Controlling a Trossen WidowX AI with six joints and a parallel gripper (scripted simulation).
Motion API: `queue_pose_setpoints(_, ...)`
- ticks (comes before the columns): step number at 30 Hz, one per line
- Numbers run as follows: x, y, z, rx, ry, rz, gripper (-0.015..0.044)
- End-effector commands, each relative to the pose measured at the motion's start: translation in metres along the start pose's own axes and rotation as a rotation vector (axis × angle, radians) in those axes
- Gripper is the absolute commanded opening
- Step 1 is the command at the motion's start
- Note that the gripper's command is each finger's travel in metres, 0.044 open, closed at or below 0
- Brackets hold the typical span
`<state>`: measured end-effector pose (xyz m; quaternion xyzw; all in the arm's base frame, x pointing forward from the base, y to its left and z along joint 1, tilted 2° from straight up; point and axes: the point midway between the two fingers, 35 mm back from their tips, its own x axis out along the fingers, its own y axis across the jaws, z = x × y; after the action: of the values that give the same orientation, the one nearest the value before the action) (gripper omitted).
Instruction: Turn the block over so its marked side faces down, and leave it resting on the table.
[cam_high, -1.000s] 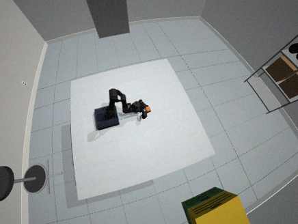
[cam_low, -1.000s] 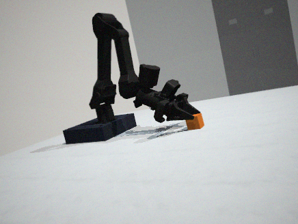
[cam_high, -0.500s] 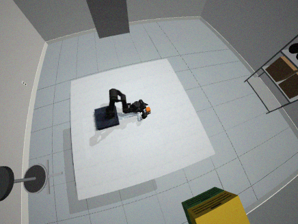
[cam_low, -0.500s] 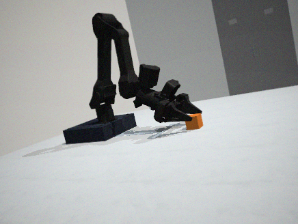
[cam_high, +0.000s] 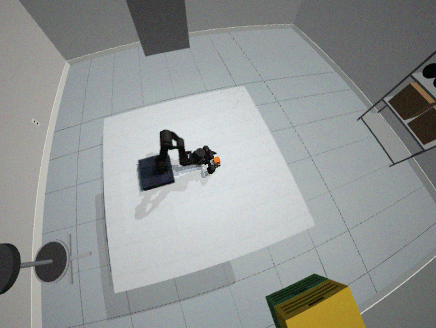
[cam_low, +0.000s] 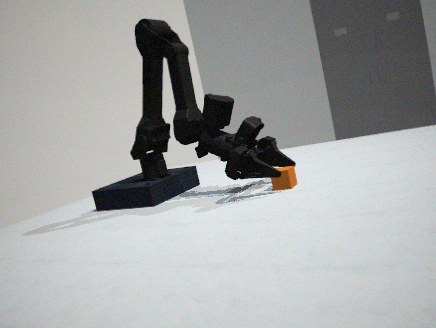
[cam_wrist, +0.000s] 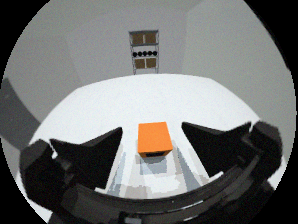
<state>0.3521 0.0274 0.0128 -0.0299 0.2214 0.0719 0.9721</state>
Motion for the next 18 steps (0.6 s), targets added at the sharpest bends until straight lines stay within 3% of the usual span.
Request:
queue_pose_setpoints(1, 0.0, 0.0, 0.0, 0.004, -0.001, 0.003, 0.044)
queue_pose_setpoints(9, 0.002, 0.0, 0.001, 0.005, 0.022, 0.003, 0.044)
queue_pose_setpoints(18, -0.01, -0.001, 0.03, 0.006, 0.331, 0.003, 0.044)
